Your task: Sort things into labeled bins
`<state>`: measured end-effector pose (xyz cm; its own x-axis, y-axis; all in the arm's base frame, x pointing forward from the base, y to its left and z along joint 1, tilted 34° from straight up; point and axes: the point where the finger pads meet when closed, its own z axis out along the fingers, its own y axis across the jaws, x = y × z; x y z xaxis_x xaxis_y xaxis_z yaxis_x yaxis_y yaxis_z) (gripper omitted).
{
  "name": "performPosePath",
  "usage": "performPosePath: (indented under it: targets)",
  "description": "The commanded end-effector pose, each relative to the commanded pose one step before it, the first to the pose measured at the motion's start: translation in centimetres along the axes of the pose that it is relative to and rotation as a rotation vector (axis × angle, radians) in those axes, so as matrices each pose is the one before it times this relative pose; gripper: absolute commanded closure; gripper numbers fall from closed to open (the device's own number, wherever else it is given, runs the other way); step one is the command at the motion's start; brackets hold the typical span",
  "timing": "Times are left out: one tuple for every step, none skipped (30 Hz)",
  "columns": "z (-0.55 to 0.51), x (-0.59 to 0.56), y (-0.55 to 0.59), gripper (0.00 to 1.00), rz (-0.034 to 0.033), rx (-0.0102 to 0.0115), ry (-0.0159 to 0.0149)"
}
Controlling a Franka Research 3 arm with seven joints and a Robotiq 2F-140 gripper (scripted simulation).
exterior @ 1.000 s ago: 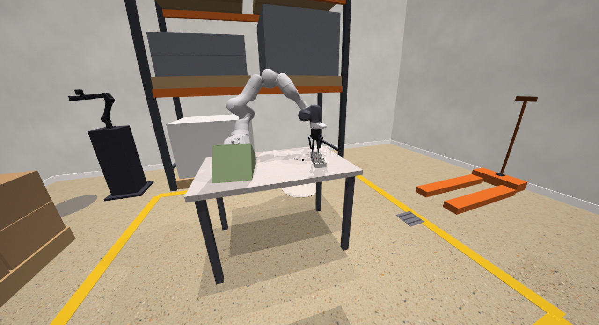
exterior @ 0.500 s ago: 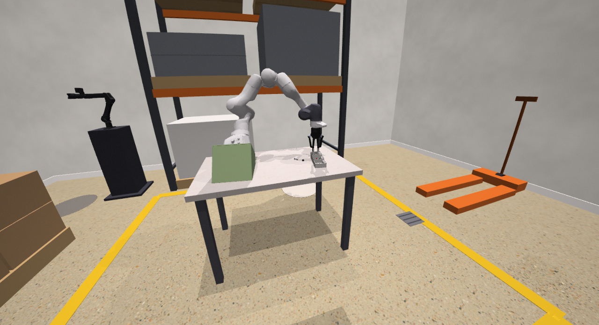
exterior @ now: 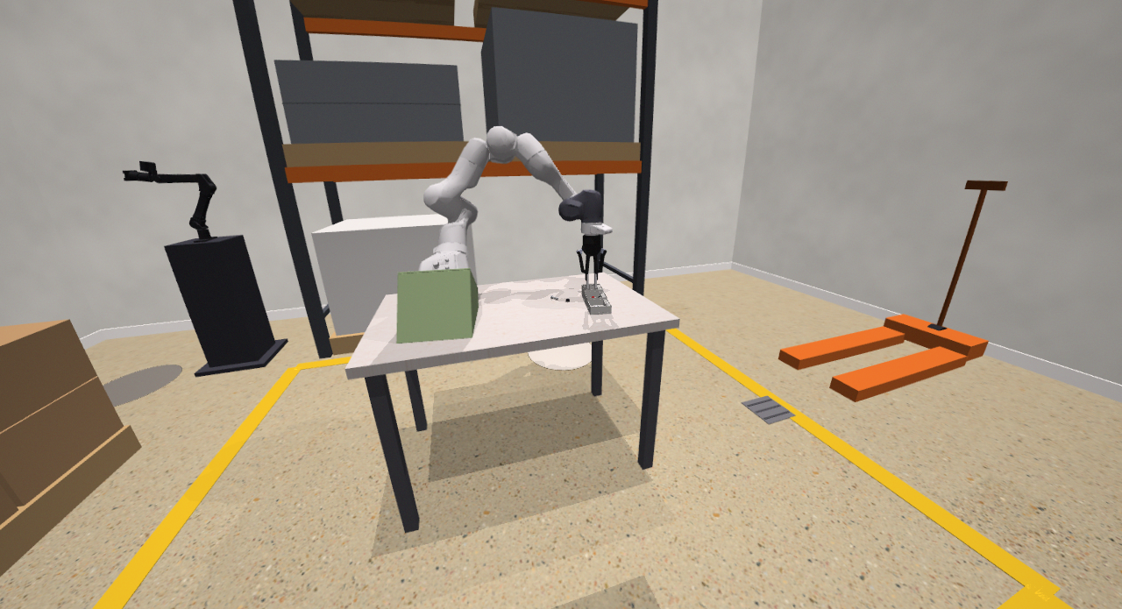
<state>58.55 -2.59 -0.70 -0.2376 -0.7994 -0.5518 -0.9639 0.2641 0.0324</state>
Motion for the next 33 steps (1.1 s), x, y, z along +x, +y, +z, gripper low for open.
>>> performPosePath:
  targets:
    - [-0.782,-0.182,0.246,0.81,0.00417,-0.00699,-0.00601]
    - [-0.500,0.000,0.000,0.81,0.00000,0.00000,0.00000]
    - [-0.500,0.000,0.000,0.81,0.00000,0.00000,0.00000]
    - [-0.500,0.000,0.000,0.81,0.00000,0.00000,0.00000]
    - [-0.138,0.000,0.000,0.81,0.00000,0.00000,0.00000]
    - [0.000,0.000,0.000,0.81,0.00000,0.00000,0.00000]
    - [0.000,0.000,0.000,0.81,0.00000,0.00000,0.00000]
    - [0.000,0.000,0.000,0.81,0.00000,0.00000,0.00000]
    - [0.000,0.000,0.000,0.81,0.00000,0.00000,0.00000]
    - [0.000,0.000,0.000,0.81,0.00000,0.00000,0.00000]
    - [0.000,0.000,0.000,0.81,0.00000,0.00000,0.00000]
    - [0.000,0.000,0.000,0.81,0.00000,0.00000,0.00000]
    - [0.000,0.000,0.000,0.81,0.00000,0.00000,0.00000]
    - [0.000,0.000,0.000,0.81,0.00000,0.00000,0.00000]
    - [0.000,0.000,0.000,0.81,0.00000,0.00000,0.00000]
    - [0.000,0.000,0.000,0.81,0.00000,0.00000,0.00000]
    - [0.000,0.000,0.000,0.81,0.00000,0.00000,0.00000]
    - [0.000,0.000,0.000,0.81,0.00000,0.00000,0.00000]
    - [0.000,0.000,0.000,0.81,0.00000,0.00000,0.00000]
    - [0.000,0.000,0.000,0.81,0.00000,0.00000,0.00000]
    - [0.000,0.000,0.000,0.81,0.00000,0.00000,0.00000]
    - [0.000,0.000,0.000,0.81,0.00000,0.00000,0.00000]
    - [0.000,0.000,0.000,0.81,0.00000,0.00000,0.00000]
    - [0.000,0.000,0.000,0.81,0.00000,0.00000,0.00000]
    - [0.000,0.000,0.000,0.81,0.00000,0.00000,0.00000]
    - [0.000,0.000,0.000,0.81,0.00000,0.00000,0.00000]
    - [0.000,0.000,0.000,0.81,0.00000,0.00000,0.00000]
    - [0.000,0.000,0.000,0.81,0.00000,0.00000,0.00000]
    - [0.000,0.000,0.000,0.81,0.00000,0.00000,0.00000]
    - [0.000,0.000,0.000,0.81,0.00000,0.00000,0.00000]
    - [0.000,0.000,0.000,0.81,0.00000,0.00000,0.00000]
    - [0.000,0.000,0.000,0.81,0.00000,0.00000,0.00000]
    - [0.000,0.000,0.000,0.81,0.00000,0.00000,0.00000]
